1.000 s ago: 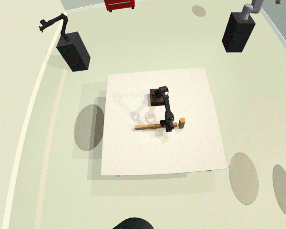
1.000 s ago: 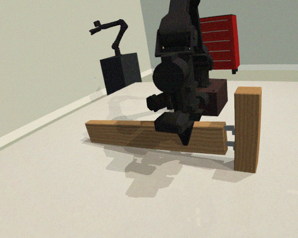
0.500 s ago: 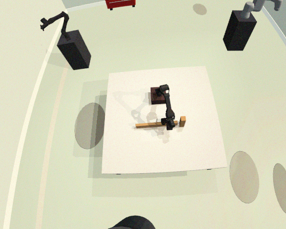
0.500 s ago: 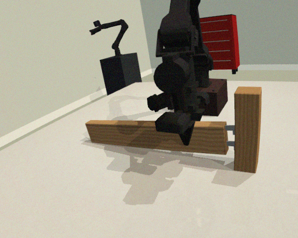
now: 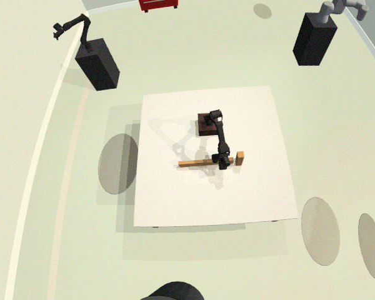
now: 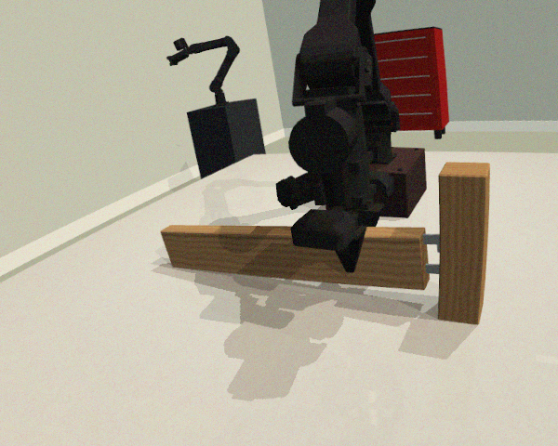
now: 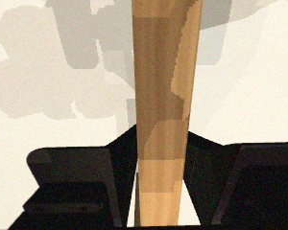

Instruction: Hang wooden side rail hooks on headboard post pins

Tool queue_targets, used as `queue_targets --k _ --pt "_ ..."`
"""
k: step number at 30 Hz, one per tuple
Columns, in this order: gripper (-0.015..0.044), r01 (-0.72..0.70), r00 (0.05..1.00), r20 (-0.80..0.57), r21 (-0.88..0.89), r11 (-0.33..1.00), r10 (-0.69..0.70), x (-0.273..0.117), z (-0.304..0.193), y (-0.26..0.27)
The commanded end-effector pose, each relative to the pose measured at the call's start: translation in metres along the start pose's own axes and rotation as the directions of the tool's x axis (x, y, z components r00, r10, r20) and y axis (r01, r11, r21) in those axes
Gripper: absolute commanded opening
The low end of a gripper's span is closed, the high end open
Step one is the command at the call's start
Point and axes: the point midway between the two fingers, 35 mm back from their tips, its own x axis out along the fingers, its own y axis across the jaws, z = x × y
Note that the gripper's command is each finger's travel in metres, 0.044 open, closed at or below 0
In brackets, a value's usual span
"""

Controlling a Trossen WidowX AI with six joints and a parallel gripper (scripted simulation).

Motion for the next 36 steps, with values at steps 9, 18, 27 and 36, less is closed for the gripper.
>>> queue_targets --k 9,18,27,36 --pt "0.0 -0.009 1.0 -0.004 0.003 1.0 0.009 -0.0018 -0.0028 0.0031" --pt "0.0 -0.009 1.0 -0.004 0.003 1.0 0.009 -0.0014 -0.0038 0.0022" --pt "0.0 -0.009 1.0 -0.004 0.003 1.0 0.009 -0.0012 -0.0047 0.0012" --pt "0.0 -0.009 1.0 -0.004 0.003 1.0 0.009 -0.0016 -0.0057 0.0005"
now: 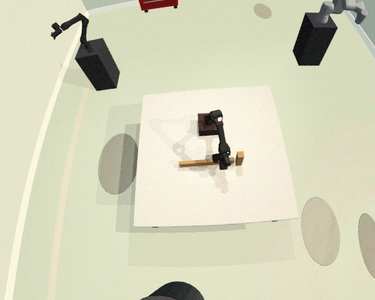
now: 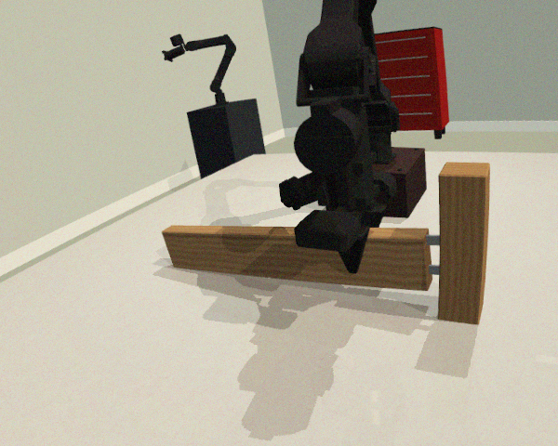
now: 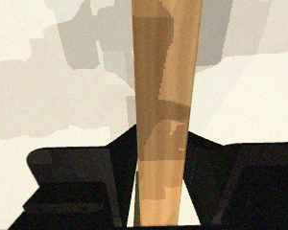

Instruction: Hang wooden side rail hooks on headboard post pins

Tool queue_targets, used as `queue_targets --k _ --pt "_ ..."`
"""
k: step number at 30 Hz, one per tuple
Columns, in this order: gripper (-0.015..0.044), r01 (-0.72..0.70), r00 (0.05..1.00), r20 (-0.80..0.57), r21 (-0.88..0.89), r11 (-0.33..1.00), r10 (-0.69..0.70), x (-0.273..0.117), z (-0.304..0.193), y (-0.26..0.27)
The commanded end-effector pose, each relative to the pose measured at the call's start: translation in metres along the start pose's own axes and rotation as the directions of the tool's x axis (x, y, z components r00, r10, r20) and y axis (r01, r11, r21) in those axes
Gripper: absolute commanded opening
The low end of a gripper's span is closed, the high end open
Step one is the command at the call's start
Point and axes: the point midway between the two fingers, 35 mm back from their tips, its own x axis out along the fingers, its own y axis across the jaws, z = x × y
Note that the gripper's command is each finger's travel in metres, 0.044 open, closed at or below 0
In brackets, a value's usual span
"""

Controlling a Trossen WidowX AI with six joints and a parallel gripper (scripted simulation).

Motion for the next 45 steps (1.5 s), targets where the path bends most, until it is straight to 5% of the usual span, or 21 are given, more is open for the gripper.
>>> queue_targets --k 1,45 --pt "0.0 -0.007 1.0 -0.006 0.004 1.0 0.007 -0.0024 -0.0017 0.0007" --pt "0.0 -0.007 1.0 -0.006 0.004 1.0 0.007 -0.0024 -0.0057 0.0032"
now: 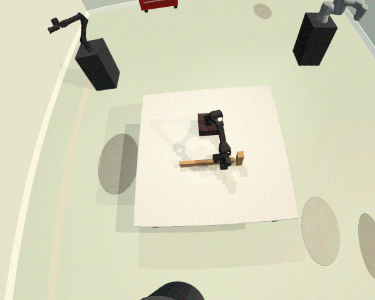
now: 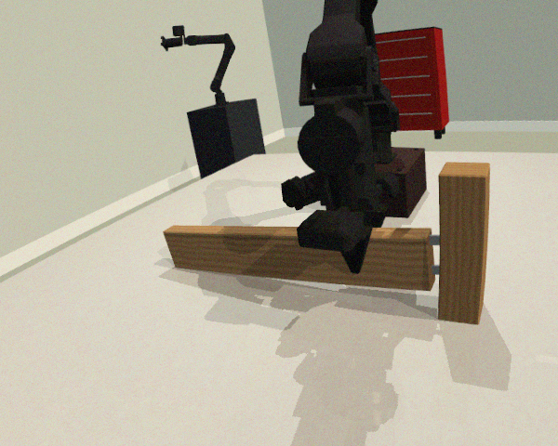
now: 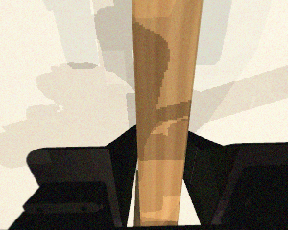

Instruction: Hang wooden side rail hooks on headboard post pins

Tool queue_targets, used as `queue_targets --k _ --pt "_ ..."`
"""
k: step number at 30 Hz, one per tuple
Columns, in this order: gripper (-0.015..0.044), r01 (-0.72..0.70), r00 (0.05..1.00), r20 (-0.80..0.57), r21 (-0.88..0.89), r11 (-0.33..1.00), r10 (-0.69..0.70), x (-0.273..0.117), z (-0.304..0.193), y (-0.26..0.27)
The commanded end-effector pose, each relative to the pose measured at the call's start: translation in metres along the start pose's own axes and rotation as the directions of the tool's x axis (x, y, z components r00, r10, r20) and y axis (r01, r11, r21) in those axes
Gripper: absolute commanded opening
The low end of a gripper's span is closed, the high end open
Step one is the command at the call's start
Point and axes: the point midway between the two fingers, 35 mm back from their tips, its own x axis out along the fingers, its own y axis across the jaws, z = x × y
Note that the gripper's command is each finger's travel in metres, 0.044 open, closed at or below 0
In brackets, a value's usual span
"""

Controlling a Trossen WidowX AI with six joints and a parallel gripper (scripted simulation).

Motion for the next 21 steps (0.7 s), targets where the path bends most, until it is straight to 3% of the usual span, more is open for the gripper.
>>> queue_targets --k 1,21 --pt "0.0 -0.009 1.0 -0.005 0.002 1.0 0.009 -0.0016 -0.0022 0.0026" --pt "0.0 -0.009 1.0 -0.005 0.002 1.0 0.009 -0.0004 -0.0044 0.0004"
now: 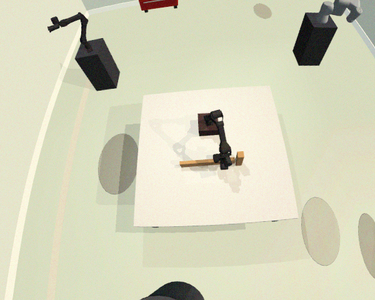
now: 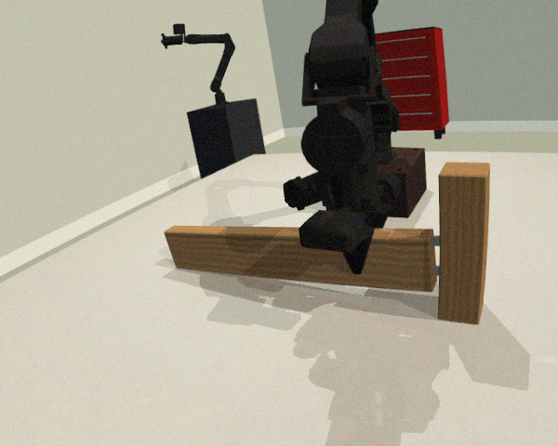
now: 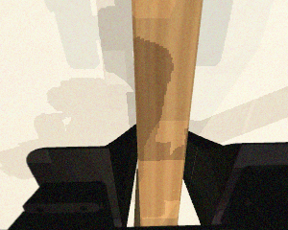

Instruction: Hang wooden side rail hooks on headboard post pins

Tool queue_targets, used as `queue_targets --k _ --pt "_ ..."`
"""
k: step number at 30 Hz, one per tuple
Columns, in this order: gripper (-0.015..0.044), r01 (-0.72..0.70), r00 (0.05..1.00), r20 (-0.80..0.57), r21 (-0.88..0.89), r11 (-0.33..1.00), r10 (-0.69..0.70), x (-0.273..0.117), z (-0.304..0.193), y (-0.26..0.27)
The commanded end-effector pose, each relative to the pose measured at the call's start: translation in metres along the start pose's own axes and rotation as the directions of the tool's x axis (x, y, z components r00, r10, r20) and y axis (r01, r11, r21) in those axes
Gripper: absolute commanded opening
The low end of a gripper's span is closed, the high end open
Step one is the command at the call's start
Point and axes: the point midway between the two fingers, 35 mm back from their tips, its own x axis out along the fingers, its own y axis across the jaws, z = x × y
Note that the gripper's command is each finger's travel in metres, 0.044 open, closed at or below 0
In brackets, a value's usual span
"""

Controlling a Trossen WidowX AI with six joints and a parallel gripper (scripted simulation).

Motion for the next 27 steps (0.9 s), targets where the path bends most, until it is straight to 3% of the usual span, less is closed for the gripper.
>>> queue_targets --k 1,27 --pt "0.0 -0.004 1.0 -0.006 0.002 1.0 0.004 -0.0012 -0.0021 0.0001" --pt "0.0 -0.004 1.0 -0.006 0.002 1.0 0.004 -0.0042 -0.0051 0.002"
